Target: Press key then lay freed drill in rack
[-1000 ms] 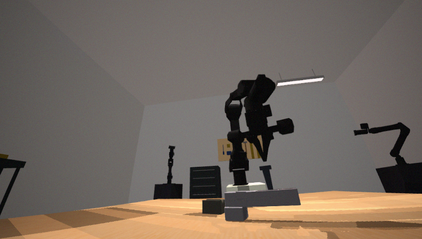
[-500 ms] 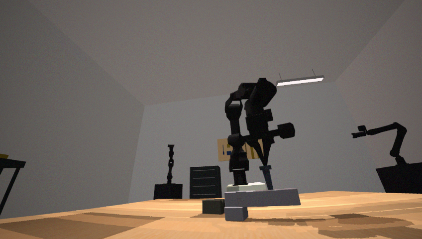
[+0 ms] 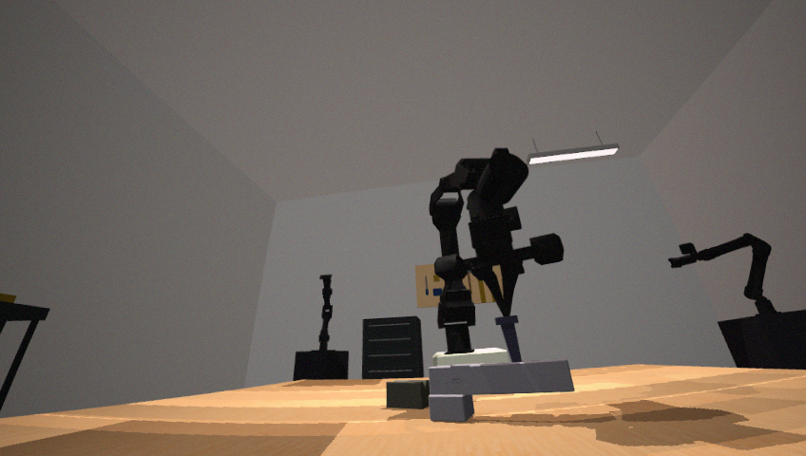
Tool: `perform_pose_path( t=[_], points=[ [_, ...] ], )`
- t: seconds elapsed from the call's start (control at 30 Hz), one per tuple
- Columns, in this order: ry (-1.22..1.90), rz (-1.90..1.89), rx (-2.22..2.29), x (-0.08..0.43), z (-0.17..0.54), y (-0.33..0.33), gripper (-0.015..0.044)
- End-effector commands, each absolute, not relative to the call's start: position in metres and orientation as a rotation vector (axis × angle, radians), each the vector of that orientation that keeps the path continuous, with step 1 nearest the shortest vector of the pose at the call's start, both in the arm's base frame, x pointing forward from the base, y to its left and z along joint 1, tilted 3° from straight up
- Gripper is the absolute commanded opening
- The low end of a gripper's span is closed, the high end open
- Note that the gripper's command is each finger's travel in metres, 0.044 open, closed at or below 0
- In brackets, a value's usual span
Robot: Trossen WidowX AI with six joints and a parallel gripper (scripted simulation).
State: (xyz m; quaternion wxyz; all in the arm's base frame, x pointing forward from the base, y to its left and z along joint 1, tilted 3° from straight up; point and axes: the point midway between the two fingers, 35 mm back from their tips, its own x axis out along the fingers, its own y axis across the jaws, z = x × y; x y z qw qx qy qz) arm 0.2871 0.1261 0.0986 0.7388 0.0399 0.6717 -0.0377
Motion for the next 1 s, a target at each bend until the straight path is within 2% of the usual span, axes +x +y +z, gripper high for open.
perform_pose_path(
  t=[0.0,0.97],
  points=[
    [1.490,-0.081,0.082,0.287,0.090,0.127,0.0000],
    [1.490,-0.081,0.082,0.282,0.080,0.129,0.0000]
  ],
)
